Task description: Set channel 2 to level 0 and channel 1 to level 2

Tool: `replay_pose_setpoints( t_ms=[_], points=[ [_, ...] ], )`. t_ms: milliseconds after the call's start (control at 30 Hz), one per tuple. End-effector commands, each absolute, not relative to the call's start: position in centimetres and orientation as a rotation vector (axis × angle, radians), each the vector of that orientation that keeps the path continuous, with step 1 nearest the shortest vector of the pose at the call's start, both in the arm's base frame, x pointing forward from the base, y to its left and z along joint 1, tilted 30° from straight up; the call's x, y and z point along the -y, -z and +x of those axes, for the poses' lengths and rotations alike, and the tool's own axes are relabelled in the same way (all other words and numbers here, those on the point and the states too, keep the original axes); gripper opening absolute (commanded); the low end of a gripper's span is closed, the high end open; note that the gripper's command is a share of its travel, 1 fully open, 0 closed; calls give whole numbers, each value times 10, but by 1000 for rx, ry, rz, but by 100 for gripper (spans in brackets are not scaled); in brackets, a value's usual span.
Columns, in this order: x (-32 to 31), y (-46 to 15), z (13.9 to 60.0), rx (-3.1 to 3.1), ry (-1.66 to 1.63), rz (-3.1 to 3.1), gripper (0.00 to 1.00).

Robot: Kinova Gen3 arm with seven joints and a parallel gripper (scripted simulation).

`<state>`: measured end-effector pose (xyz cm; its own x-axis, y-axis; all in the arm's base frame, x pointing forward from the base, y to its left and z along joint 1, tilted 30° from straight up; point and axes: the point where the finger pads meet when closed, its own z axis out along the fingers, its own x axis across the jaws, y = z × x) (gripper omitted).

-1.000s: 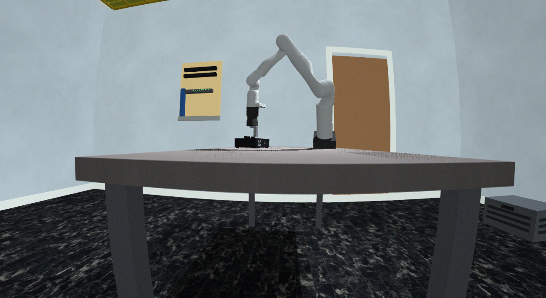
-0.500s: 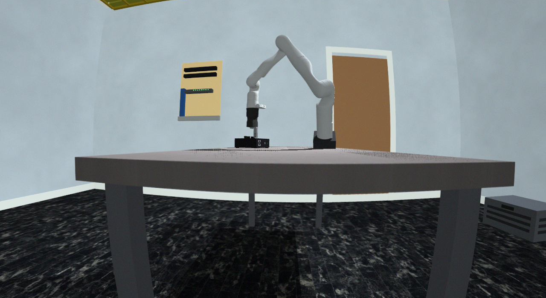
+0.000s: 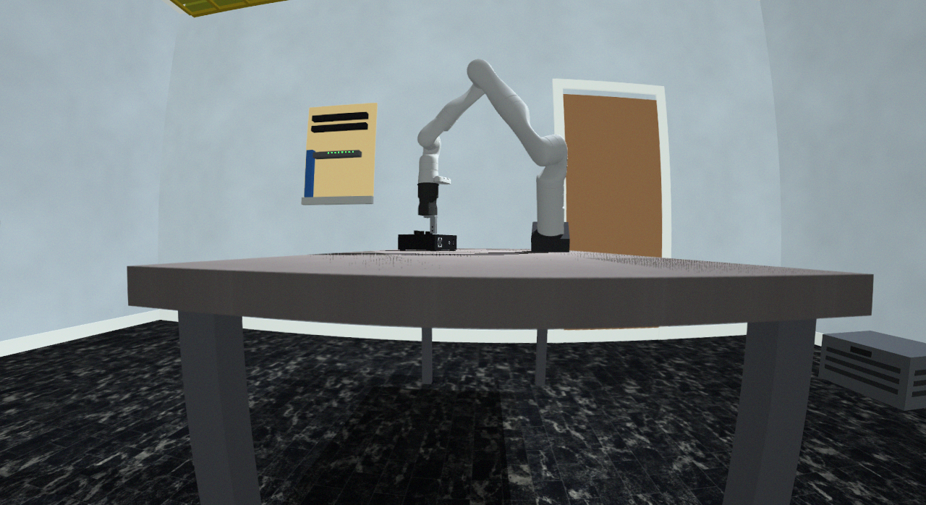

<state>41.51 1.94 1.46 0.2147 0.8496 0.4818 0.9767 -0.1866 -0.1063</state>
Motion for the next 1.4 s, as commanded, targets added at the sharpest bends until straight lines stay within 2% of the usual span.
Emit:
replay_pose_setpoints(
  t_ms=[0,1367],
  points=[
    [-19,-15,416,1695,448,-2109,0],
    [-16,-13,433,1695,448,-2109,0]
  ],
)
